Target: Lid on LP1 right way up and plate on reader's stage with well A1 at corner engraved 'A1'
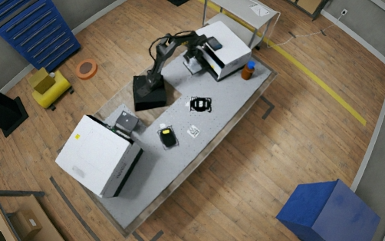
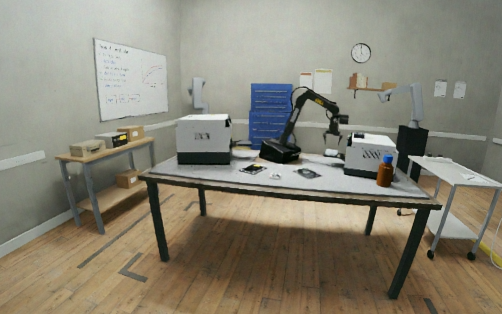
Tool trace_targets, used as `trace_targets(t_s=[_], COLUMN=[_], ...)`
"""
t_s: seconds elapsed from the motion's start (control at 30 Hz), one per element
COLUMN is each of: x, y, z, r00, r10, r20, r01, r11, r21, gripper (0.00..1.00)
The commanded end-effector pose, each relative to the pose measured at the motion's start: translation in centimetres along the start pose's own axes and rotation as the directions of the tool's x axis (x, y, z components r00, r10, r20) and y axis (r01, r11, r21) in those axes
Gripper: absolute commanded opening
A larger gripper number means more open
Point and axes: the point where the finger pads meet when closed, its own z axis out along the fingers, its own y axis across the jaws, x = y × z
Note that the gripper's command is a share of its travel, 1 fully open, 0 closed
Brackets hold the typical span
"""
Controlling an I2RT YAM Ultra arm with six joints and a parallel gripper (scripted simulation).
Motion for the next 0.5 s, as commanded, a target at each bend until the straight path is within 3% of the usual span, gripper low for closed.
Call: trace_targets(t_s=[0.0,0.1,0.27,0.33,0.47], x=[0.0,0.1,0.0,0.0,0.1], y=[-0.1,0.0,-0.3,0.0,0.0], z=[0.2,1.3,1.2,2.2,2.5], r00=[1.0,1.0,1.0,1.0,1.0], r10=[0.0,0.002,0.0,-0.001,0.002], r20=[0.009,0.007,0.011,0.009,0.009], r01=[0.0,-0.002,0.0,0.001,-0.002], r11=[1.0,1.0,1.0,1.0,1.0], r21=[0.017,-0.004,0.02,-0.002,-0.002], gripper=[1.0,1.0,1.0,1.0,1.0])
